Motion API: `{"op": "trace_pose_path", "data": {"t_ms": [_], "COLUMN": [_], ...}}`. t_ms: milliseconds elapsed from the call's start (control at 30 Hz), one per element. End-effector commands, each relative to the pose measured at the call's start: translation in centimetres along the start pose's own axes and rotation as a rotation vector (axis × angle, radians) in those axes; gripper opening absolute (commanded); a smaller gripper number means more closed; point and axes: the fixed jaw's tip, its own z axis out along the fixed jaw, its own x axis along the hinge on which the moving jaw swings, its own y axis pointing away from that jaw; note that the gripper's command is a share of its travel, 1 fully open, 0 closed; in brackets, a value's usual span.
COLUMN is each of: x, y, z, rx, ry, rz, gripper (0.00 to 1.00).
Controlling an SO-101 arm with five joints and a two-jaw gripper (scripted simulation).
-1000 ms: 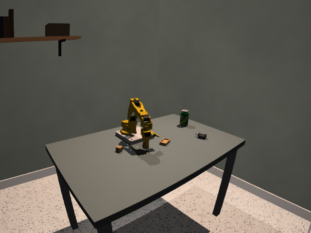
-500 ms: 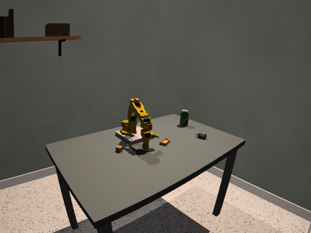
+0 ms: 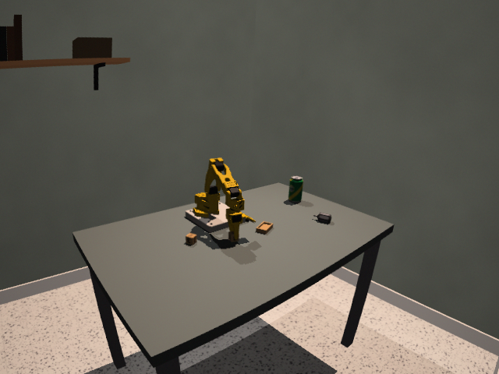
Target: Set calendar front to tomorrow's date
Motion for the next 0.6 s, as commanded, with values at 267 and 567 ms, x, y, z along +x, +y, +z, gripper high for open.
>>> {"op": "trace_pose_path", "data": {"t_ms": [267,567], "x": [0.21,0.21], "y": [0.33,0.34], "z": [0.76,1.01], "rx": [-0.018,-0.018], "ry": [0.000,0.000], "rz": [0.003,0.003], "gripper": [0.00,0.00]}}
